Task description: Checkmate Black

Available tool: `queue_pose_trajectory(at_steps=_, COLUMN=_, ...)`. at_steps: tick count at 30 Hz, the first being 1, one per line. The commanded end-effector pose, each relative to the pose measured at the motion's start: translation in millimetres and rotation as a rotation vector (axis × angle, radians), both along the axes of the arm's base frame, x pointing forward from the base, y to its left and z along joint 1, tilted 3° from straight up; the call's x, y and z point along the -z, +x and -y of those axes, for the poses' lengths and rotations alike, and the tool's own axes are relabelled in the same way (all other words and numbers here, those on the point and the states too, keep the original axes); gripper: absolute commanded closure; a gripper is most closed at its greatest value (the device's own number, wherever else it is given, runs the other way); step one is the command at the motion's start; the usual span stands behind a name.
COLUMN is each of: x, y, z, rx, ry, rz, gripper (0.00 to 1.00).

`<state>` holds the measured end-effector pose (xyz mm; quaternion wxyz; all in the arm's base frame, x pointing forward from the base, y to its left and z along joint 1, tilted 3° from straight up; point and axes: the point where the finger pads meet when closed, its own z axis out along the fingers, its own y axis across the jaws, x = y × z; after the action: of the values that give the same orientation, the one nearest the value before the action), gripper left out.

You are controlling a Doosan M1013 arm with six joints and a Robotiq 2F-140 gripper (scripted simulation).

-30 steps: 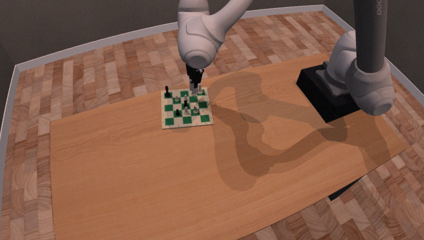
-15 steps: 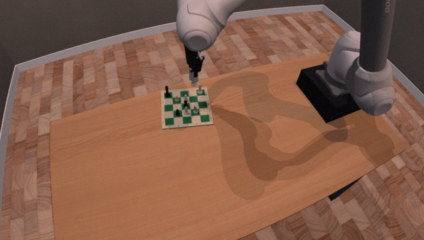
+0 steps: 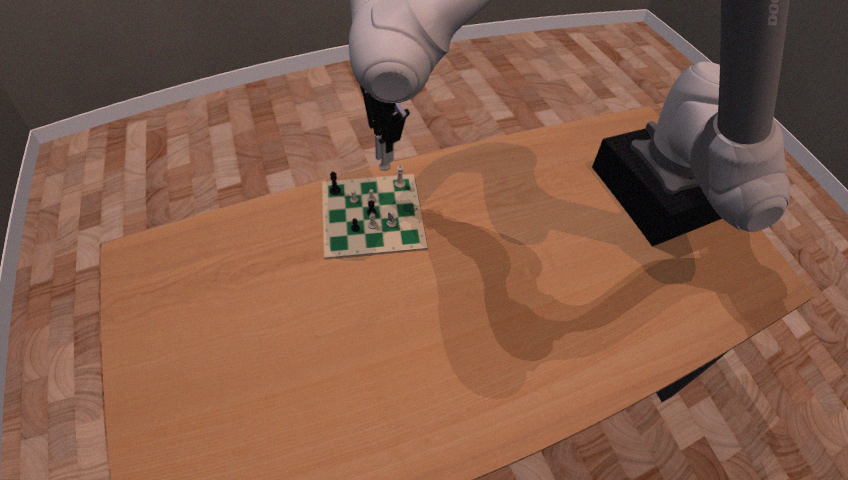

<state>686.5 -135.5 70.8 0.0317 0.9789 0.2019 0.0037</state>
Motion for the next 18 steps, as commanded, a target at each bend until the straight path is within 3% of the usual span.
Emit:
queue_pose_trajectory(at_steps=1, x=-1, y=10, z=12, rx=-0.279, ry=0.001, rz=-0.015, gripper=1.0)
queue_pose_trajectory(at_steps=7, x=-3, y=25, z=32, rx=-0.592, ry=-0.021, rz=-0.035, gripper=1.0)
queue_pose_trajectory(at_steps=9, x=-3, y=25, z=32, rx=-0.592, ry=-0.021, rz=-0.035, gripper=1.0)
queue_pose_trajectory(at_steps=10, x=-3, y=27, z=34, rx=-0.743, ry=-0.024, rz=-0.045, gripper=1.0)
queue_pose_trajectory(at_steps=15, x=-3, y=29, z=37, rx=-0.98, ry=-0.016, rz=-0.056, gripper=1.0)
queue_pose_trajectory(at_steps=18, x=-3, y=29, z=37, rx=-0.999, ry=-0.013, rz=-0.056, gripper=1.0)
